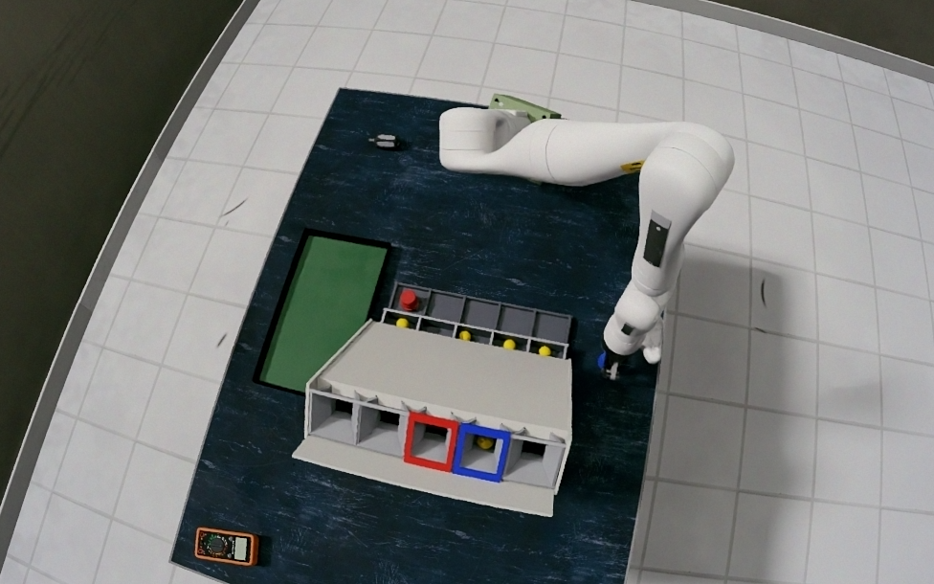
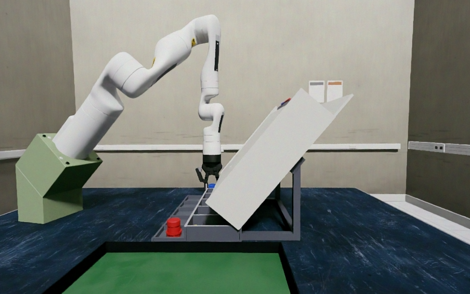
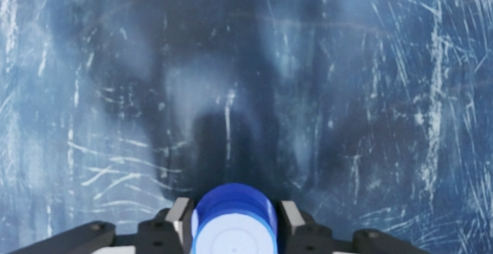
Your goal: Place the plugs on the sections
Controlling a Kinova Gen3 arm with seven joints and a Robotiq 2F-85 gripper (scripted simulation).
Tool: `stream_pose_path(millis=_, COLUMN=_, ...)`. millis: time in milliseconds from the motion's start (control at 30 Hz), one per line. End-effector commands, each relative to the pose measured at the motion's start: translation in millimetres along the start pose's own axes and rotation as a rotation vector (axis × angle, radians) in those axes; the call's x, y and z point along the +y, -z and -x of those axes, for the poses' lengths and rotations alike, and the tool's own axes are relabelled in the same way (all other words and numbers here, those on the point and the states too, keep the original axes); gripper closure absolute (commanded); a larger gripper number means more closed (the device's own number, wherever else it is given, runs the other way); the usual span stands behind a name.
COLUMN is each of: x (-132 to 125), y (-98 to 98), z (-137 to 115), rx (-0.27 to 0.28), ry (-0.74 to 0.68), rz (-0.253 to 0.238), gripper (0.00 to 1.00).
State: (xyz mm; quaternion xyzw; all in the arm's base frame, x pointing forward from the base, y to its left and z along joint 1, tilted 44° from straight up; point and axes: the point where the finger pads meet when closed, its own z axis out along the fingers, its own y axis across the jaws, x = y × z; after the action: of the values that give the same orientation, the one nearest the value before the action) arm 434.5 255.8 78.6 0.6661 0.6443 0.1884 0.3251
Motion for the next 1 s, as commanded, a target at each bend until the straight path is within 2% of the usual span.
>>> stream_pose_path(millis=0, x=0, y=0.4, z=-1, rx=0.001, ry=0.0, rz=0.0, gripper=1.0)
stream_pose_path(millis=900, x=0, y=1.5, z=-1, rx=0.002, ry=0.0, rz=0.0, gripper=1.0)
stream_pose_path(millis=933, x=0, y=71.6, z=-1, rx=0.0, ry=0.0, rz=0.0, gripper=1.0)
stream_pose_path(millis=967, x=0, y=72.2, z=-1, rx=0.0, ry=0.0, rz=0.0, gripper=1.0)
